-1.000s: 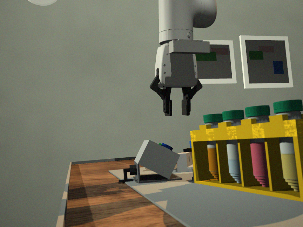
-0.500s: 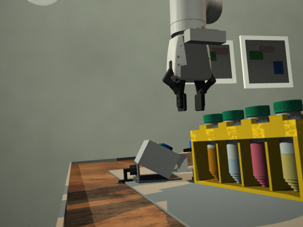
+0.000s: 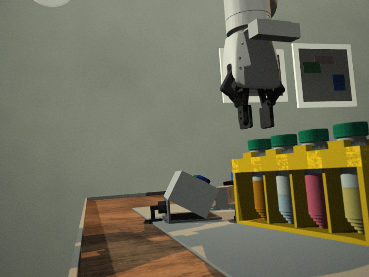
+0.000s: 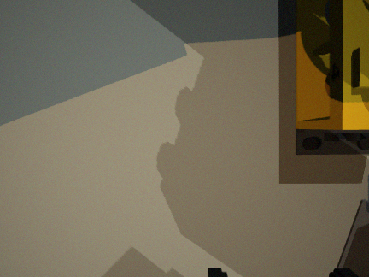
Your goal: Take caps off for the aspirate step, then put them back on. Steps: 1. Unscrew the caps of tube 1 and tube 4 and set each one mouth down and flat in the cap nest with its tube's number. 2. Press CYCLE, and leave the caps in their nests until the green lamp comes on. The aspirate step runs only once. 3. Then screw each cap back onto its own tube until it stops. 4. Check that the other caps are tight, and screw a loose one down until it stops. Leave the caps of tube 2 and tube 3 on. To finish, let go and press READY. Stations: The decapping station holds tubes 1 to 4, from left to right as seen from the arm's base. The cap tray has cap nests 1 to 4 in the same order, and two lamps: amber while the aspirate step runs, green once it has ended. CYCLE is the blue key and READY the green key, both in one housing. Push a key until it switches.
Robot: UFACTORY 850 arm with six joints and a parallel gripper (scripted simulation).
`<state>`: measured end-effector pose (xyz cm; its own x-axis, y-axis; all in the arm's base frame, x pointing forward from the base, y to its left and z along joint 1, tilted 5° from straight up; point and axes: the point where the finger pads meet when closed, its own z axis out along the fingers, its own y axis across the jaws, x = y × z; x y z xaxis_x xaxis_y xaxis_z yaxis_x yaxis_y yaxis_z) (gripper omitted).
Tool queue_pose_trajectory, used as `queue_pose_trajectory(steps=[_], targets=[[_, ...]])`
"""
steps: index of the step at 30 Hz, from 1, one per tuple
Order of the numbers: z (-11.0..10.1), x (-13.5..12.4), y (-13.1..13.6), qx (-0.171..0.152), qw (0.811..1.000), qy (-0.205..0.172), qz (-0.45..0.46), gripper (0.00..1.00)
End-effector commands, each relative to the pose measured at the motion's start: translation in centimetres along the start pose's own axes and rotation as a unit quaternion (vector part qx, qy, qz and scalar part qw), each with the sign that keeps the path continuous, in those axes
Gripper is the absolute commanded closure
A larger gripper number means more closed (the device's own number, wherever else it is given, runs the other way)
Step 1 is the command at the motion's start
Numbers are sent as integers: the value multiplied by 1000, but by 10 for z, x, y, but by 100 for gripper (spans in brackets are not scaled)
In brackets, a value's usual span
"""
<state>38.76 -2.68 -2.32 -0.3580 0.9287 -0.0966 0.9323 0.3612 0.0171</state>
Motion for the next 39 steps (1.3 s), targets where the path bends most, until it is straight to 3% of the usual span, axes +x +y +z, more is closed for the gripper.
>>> queue_pose_trajectory(steps=[1,15,18,23,25,30,32,39], targets=[[-2,10,-4,-7,1000,8,-4,54],[-2,10,-4,-7,1000,8,-4,54],[-3,34,4,-6,993,9,121,54],[-3,42,6,-5,987,9,162,54],[-3,58,11,-5,970,9,244,54],[-4,73,17,-4,946,10,324,54],[-4,89,22,-3,925,10,379,54],[-4,121,32,-3,925,10,379,54]])
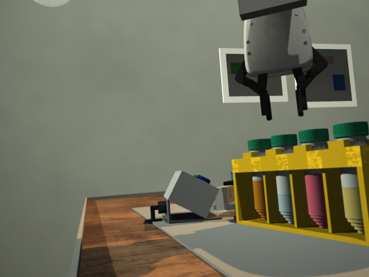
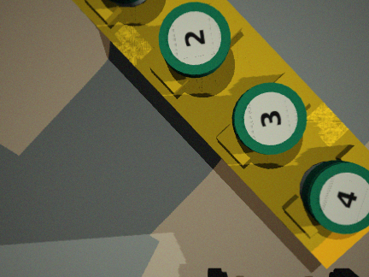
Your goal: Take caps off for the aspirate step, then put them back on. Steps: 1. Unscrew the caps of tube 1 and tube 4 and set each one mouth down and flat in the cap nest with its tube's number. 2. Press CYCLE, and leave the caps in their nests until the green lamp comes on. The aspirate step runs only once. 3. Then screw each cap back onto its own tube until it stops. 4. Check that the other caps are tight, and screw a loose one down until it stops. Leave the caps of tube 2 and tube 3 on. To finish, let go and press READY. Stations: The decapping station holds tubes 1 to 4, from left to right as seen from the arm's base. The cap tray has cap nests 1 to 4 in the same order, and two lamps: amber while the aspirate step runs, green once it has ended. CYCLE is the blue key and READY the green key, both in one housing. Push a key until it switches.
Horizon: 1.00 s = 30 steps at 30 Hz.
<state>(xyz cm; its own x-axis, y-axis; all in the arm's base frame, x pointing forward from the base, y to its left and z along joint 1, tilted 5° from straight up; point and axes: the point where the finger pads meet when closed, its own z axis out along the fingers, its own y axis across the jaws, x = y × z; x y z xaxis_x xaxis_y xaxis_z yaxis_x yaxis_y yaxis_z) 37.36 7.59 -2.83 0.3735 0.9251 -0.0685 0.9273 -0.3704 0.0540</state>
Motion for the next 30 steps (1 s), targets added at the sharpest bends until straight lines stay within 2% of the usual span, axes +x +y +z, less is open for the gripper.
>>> queue_pose_trajectory(steps=[1,4,16,18,24,30], targets=[[0,20,-8,-12,1000,15,14,54],[-1,43,-19,-12,1000,15,14,54],[-2,103,-47,-11,1000,15,14,54],[-2,103,-47,-11,1000,15,14,54],[-3,141,-65,-11,1000,16,14,54],[-3,149,-68,-11,1000,16,14,54]])
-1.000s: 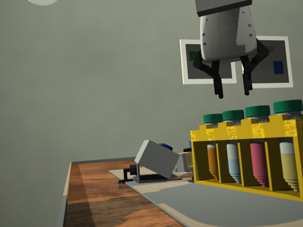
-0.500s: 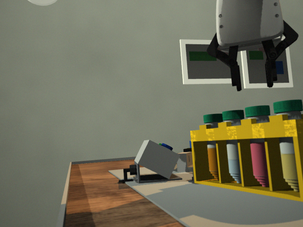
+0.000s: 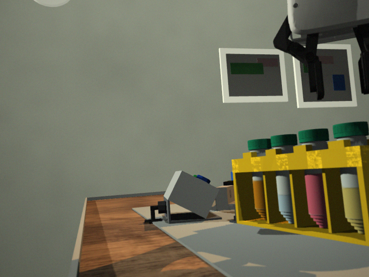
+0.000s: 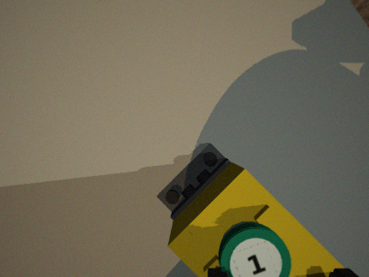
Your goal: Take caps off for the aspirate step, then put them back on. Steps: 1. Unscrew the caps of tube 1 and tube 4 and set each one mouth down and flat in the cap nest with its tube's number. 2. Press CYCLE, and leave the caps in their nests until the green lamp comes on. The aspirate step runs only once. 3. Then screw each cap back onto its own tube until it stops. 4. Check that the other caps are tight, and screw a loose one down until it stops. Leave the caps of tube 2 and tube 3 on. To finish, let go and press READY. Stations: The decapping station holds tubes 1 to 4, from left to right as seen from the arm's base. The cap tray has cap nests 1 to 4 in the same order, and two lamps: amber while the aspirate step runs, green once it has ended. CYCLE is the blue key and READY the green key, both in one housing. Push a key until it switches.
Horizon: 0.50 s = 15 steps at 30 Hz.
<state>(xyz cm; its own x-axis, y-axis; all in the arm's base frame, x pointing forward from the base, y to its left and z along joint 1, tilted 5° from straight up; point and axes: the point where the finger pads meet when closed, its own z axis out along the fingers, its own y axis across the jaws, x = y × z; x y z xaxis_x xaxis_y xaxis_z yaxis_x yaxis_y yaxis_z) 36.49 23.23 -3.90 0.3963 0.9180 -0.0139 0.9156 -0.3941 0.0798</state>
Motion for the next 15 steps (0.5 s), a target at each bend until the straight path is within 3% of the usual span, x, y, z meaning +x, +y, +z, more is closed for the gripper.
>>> queue_pose_trajectory(steps=[1,7,15], targets=[[0,7,-2,1,1000,-11,0,54],[0,7,-2,1,1000,-11,0,54],[24,6,-2,1,1000,-11,0,54]])
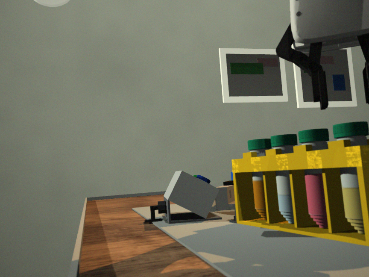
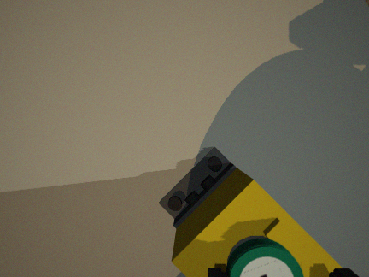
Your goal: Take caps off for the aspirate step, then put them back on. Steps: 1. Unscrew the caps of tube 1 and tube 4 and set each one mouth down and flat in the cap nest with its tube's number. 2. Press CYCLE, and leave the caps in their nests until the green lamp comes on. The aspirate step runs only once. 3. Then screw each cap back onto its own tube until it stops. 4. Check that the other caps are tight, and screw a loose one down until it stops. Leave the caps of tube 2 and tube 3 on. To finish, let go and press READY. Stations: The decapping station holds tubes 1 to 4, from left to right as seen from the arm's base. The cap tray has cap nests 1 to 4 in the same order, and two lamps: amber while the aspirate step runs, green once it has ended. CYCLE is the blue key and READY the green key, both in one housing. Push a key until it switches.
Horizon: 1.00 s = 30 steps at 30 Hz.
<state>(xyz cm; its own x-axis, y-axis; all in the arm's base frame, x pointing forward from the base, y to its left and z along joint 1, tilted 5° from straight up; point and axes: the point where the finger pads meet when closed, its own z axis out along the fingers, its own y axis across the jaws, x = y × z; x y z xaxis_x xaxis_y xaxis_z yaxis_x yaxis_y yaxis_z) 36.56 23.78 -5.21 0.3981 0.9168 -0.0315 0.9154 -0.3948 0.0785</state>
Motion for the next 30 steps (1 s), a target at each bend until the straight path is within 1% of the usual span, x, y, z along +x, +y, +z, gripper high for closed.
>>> queue_pose_trajectory(steps=[1,4,13,30], targets=[[14,1,1,0,1000,-2,0,54],[23,1,1,0,1000,-2,0,54],[23,1,1,0,1000,-2,0,54],[30,1,1,0,1000,-2,0,54]])
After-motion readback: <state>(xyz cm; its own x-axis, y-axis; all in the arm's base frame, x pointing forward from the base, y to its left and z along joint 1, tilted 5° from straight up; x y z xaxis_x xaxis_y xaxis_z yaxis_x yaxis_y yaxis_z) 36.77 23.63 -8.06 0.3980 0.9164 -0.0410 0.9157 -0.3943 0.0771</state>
